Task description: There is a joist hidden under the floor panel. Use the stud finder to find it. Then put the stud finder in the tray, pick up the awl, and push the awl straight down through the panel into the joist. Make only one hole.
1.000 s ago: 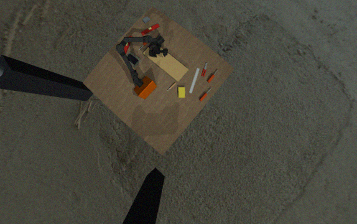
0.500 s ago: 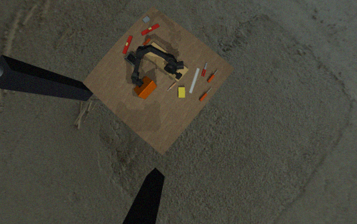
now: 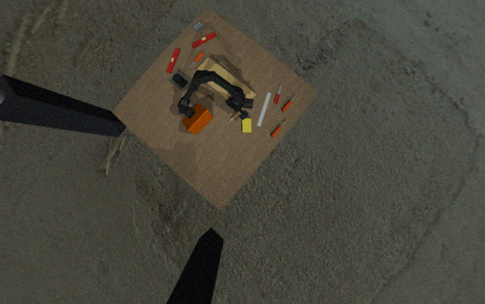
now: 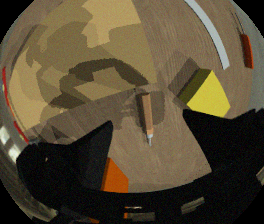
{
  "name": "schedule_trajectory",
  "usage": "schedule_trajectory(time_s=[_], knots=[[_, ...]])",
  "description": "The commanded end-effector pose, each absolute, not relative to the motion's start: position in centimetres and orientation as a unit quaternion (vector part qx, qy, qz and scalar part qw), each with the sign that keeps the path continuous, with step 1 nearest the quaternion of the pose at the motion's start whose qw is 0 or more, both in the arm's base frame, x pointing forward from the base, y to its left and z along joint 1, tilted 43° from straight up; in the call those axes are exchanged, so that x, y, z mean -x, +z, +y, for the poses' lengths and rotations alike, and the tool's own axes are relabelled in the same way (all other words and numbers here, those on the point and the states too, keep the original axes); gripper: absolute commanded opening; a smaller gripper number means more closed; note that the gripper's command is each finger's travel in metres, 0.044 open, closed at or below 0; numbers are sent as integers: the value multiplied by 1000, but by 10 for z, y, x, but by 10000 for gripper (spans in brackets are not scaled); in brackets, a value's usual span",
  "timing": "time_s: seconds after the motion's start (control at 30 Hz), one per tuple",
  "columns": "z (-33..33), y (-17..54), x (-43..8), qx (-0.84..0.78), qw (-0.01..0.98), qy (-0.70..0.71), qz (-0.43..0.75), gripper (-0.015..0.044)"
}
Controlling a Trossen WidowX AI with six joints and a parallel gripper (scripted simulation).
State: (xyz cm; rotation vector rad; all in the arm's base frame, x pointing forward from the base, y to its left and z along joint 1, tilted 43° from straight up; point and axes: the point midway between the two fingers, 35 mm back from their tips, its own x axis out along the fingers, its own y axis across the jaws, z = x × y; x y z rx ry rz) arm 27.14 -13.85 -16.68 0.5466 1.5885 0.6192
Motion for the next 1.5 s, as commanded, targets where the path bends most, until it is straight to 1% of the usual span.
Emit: schedule_trajectory(time_s=[0.0,1.1,1.47], knots=[[-139,-170,-270,-237,626,269,692,440],[-106,-205,-268,-238,626,270,692,440],[-106,-205,-268,-238,626,270,692,151]])
